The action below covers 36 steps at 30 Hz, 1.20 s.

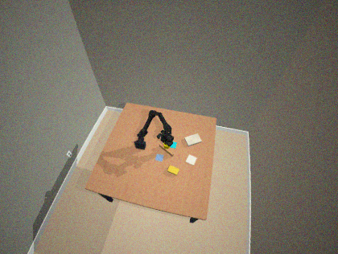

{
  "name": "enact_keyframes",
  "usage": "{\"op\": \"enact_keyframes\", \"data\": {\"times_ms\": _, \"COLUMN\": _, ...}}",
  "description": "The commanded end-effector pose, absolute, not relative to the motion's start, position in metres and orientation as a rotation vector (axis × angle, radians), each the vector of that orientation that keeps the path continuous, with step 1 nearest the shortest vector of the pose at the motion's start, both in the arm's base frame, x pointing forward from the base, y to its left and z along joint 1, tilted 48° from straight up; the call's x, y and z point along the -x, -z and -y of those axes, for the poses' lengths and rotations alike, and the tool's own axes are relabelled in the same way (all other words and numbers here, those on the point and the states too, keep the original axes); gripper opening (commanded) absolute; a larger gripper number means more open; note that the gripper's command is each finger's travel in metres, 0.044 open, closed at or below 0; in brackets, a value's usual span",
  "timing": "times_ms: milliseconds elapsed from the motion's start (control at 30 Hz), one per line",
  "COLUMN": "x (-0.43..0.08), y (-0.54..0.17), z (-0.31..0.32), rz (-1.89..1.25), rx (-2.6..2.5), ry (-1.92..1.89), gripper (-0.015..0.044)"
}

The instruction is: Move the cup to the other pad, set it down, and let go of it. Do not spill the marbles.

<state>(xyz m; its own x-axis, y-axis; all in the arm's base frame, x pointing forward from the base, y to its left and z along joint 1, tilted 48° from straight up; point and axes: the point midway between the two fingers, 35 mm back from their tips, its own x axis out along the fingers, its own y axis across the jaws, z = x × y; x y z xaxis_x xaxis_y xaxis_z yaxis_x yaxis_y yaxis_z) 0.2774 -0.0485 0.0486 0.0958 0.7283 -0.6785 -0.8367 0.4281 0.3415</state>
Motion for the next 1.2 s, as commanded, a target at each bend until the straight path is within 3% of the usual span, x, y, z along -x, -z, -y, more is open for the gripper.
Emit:
{"op": "enact_keyframes", "data": {"times_ms": 0, "x": -0.286, "y": -0.058, "z": 0.043, "rz": -0.902, "rx": 0.146, "ry": -1.162, "gripper": 0.0000}}
{"op": "enact_keyframes", "data": {"times_ms": 1167, "x": -0.337, "y": -0.117, "z": 0.001, "rz": -0.898, "rx": 0.145, "ry": -1.163, "gripper": 0.0000}}
